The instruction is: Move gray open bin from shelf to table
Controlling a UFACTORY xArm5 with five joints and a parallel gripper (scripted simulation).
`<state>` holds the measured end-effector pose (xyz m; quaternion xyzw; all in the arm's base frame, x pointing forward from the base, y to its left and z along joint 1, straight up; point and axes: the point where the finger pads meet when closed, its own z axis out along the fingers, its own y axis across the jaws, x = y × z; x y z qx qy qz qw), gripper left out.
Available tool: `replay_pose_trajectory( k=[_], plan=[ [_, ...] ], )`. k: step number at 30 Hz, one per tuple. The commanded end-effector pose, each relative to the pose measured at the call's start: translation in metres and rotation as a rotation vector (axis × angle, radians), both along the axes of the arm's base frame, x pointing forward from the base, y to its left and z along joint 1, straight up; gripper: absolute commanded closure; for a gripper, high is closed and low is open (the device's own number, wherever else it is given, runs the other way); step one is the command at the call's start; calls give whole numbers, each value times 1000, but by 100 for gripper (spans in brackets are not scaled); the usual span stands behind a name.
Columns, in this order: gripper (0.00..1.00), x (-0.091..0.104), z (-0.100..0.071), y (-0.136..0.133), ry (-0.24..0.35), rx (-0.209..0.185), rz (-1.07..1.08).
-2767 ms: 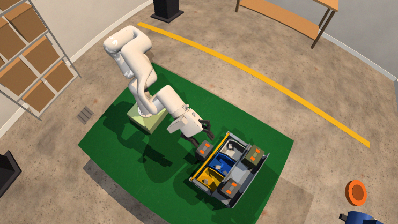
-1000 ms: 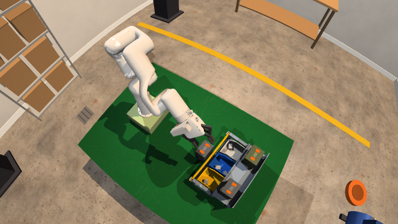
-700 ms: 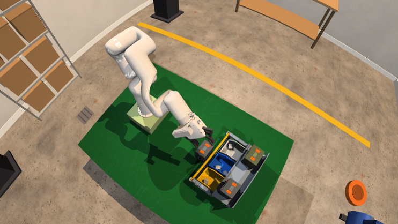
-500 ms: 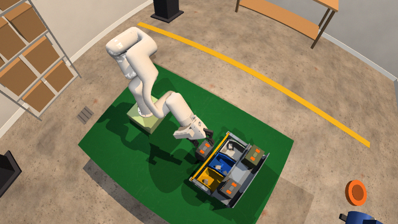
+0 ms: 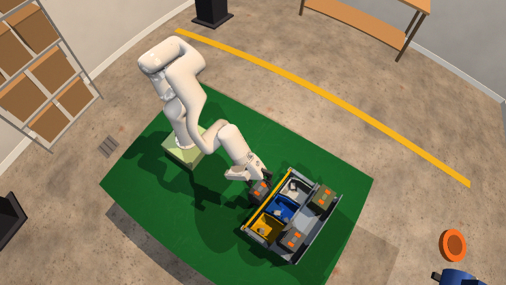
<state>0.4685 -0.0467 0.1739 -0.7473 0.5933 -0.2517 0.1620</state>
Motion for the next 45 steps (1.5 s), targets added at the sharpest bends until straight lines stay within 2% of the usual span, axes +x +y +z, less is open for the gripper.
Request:
replay_pose_trajectory(
  k=[1,16,18,29,45],
  plan=[
    [0,1,-6,2,27,-65,-63],
    [0,0,-50,11,156,-14,-117],
    [0,0,-50,11,156,-14,-117],
    [0,-1,-81,18,250,24,-157],
    [0,-1,-83,18,383,77,-212]
  ],
)
